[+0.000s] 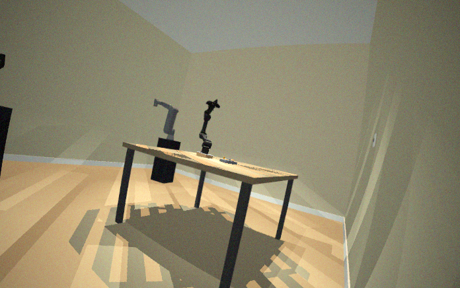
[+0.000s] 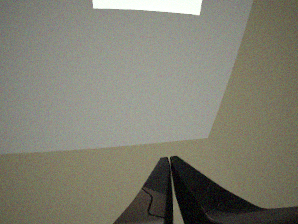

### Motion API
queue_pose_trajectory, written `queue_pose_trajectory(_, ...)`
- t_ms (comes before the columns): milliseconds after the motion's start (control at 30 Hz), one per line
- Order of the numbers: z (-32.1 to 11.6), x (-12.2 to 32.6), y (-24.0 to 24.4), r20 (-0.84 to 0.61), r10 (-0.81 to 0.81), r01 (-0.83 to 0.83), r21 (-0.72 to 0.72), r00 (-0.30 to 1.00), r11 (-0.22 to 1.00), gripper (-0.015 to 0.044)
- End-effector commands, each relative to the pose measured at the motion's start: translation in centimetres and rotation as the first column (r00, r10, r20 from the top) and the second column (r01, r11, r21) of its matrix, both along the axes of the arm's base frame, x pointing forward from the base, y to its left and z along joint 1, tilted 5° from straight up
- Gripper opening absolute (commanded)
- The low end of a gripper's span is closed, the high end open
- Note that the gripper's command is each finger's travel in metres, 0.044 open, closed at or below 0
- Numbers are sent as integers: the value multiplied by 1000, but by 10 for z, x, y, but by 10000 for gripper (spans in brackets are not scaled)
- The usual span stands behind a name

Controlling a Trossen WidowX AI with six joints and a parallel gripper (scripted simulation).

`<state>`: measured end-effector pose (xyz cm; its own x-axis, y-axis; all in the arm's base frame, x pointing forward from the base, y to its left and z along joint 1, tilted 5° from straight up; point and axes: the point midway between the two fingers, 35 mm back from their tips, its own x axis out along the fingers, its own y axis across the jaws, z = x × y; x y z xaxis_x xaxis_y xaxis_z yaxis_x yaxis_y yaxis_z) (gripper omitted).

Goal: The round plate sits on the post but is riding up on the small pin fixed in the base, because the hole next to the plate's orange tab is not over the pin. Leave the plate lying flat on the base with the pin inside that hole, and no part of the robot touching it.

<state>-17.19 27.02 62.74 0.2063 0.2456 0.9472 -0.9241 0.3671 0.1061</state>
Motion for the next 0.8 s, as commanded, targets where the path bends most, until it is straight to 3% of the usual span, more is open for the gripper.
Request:
queue_pose_trajectory(0,21,34,-51,-74,-81,87,88,994,992,0)
queue_pose_trajectory(400,31,158,-203,-425,-283,397,208,860,894,0)
queue_pose_trajectory(533,20,198,-242,-541,-315,478,189,780,858,0)
queue_pose_trajectory(767,-29,285,-315,-771,-356,610,54,529,791,0)
